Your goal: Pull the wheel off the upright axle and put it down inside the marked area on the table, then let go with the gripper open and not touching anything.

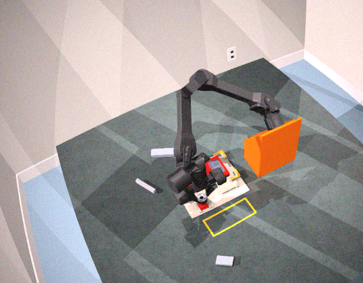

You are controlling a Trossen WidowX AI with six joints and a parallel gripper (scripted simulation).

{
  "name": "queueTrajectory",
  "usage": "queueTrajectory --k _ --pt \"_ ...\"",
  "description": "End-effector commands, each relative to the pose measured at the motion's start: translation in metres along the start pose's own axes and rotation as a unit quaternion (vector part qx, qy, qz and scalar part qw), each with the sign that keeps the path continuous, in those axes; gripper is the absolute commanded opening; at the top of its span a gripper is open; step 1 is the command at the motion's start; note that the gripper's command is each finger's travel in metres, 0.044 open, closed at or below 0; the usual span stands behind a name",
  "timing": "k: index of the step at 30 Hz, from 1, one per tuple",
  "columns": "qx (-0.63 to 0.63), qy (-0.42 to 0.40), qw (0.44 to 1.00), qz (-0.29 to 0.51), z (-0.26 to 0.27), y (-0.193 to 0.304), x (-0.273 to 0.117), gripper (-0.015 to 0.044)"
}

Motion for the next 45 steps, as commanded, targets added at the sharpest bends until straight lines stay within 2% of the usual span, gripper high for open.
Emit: queueTrajectory --k 1,45 --pt "0.001 -0.001 1.0 0.002 0.0 0.001 -0.003 0.0" --pt "0.0 -0.001 1.0 0.002 0.0 0.001 -0.017 0.0"
Point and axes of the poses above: the point midway between the two fingers, 35 mm back from their tips, its own x axis out along the fingers, its own z axis across the jaws, y = z × x, the point moved 2 cm from there along -x, back along the fingers, and after that the axes turned 11 degrees about x, right-handed, at the moved point
